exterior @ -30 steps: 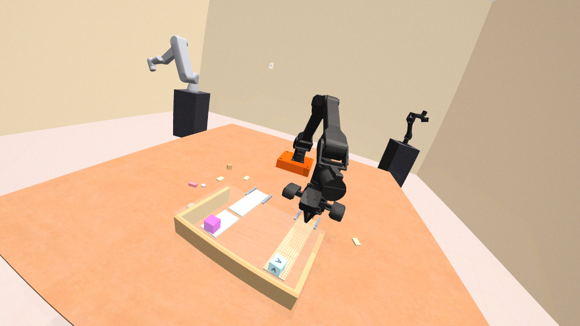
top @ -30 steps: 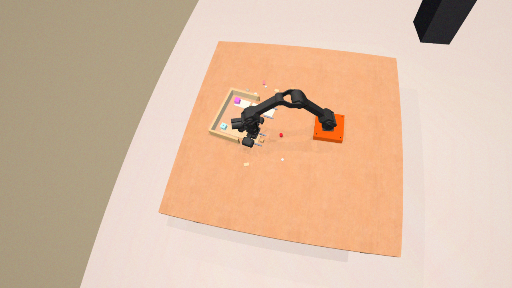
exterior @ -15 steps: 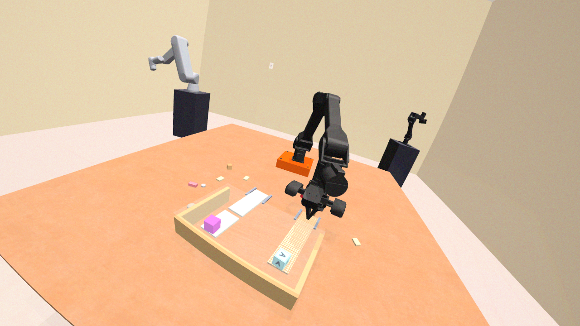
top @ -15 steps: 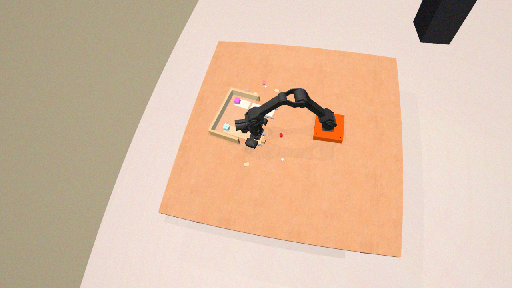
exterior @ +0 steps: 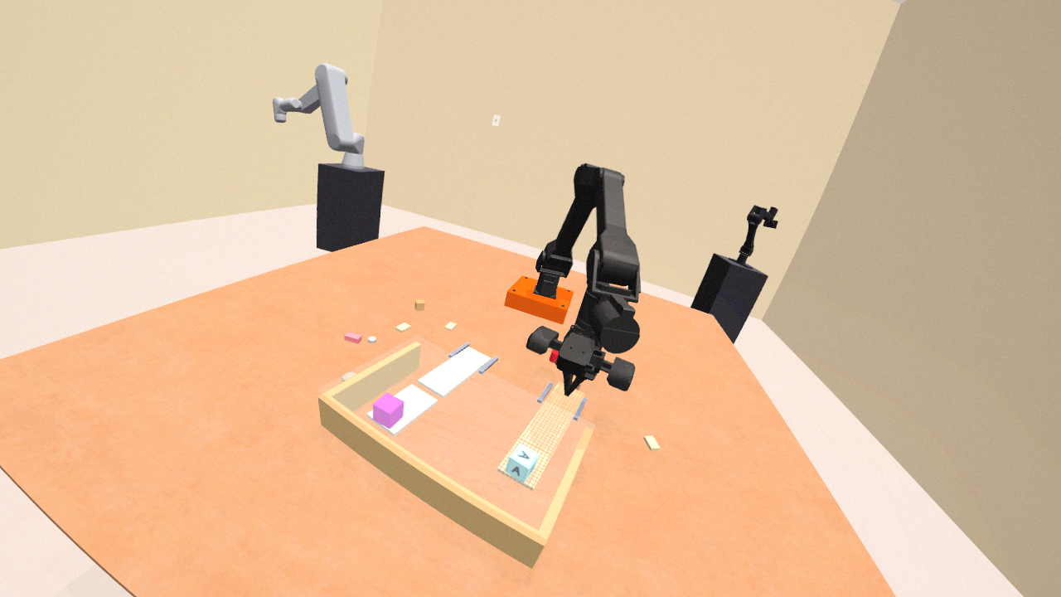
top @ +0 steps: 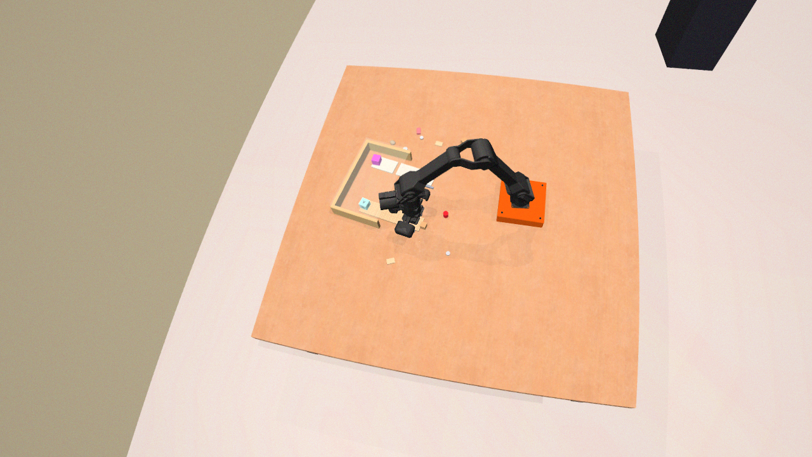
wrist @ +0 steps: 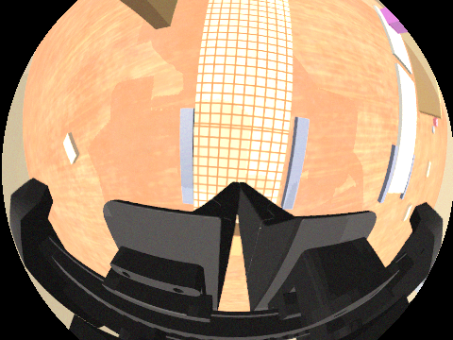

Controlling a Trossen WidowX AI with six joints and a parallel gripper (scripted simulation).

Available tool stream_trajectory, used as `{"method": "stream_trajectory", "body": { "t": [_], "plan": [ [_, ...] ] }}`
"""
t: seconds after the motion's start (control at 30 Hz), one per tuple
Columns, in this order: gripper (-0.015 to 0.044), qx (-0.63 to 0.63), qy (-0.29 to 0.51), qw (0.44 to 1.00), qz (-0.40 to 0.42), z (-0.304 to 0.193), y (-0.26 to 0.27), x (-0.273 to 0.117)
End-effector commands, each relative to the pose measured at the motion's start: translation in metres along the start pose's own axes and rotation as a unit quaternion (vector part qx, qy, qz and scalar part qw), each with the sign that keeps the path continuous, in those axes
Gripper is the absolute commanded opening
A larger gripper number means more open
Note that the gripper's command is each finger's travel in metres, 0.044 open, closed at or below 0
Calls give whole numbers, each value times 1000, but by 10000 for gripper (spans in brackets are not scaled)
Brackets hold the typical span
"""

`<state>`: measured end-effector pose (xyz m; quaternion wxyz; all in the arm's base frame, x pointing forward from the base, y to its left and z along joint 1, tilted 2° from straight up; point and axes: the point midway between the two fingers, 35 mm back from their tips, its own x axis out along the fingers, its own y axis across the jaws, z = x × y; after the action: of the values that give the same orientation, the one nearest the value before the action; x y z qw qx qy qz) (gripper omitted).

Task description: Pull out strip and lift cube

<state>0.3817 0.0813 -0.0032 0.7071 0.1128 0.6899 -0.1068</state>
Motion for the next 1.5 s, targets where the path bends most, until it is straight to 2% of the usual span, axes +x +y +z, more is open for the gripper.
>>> {"method": "stream_trajectory", "body": {
  "t": [0.0, 1.47],
  "plan": [
    [0, 1, 10, 1000, -2, -11, -1, 5],
    [0, 1, 13, 1000, -2, -78, -1, 6]
  ]
}}
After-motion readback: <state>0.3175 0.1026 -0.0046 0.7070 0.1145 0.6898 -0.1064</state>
